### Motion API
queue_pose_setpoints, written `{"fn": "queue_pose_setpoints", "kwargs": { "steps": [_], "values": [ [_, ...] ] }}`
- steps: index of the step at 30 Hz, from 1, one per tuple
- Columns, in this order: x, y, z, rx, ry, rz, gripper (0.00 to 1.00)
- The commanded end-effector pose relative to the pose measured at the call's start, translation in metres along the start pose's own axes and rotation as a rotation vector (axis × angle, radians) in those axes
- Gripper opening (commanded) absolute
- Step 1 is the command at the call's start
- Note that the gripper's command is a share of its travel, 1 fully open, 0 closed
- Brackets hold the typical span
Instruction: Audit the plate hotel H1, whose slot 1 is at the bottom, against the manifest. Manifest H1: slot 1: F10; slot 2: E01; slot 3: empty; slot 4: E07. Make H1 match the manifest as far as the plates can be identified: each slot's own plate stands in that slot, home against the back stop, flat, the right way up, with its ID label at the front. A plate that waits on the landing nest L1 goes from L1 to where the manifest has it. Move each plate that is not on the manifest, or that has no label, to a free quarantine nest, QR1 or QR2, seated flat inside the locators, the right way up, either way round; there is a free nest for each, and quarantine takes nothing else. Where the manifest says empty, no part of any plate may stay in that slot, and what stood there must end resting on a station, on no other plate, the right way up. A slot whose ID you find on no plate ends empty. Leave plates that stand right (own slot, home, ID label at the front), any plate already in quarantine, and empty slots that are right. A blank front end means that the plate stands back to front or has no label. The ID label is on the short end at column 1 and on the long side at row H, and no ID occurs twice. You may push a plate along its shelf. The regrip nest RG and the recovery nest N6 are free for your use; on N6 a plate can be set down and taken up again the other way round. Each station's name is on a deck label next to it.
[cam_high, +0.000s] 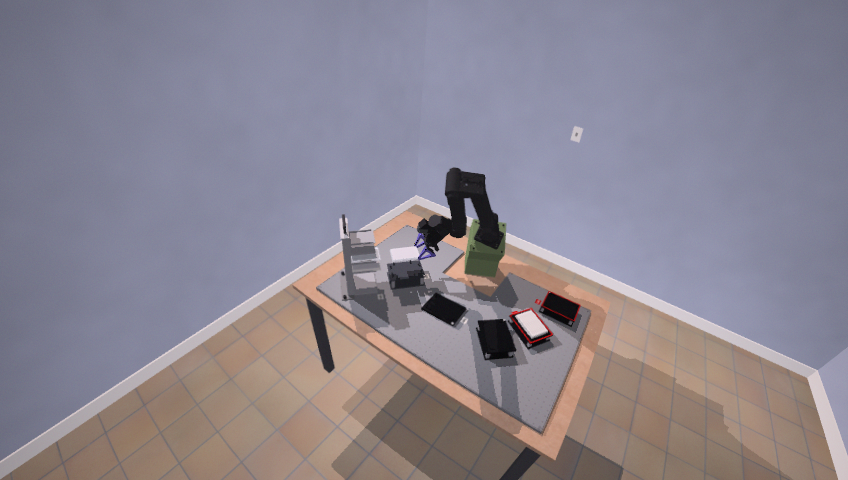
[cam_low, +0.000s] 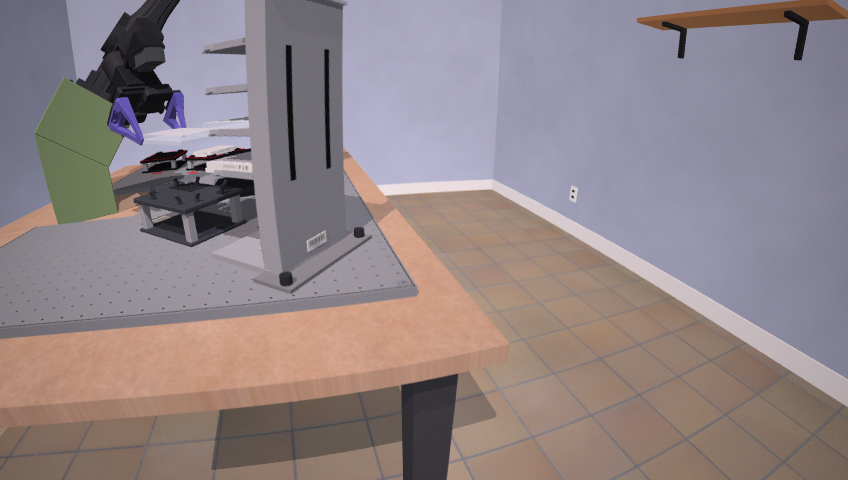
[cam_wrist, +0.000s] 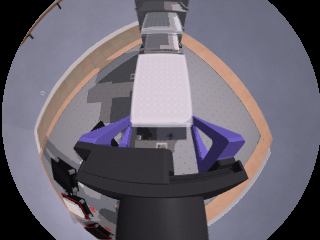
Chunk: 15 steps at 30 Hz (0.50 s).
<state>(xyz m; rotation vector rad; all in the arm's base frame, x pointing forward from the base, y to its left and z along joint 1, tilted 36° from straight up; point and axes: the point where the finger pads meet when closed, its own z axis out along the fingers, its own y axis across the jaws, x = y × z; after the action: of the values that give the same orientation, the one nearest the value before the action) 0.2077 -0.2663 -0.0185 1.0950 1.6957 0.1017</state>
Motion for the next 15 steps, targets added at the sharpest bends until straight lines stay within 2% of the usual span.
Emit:
{"fn": "queue_pose_setpoints", "kwargs": {
  "steps": [1,3,5,15],
  "values": [
    [-0.0053,0.0009,0.0046,-0.007,-0.018,-0.009,0.86],
    [-0.0066,-0.0027,0.0034,0.002,-0.024,-0.009,0.86],
    [-0.0039,0.0011,0.0056,-0.007,-0.017,-0.009,0.86],
    [0.0011,0.0016,0.0083,-0.007,-0.014,-0.008,0.86]
  ]
}}
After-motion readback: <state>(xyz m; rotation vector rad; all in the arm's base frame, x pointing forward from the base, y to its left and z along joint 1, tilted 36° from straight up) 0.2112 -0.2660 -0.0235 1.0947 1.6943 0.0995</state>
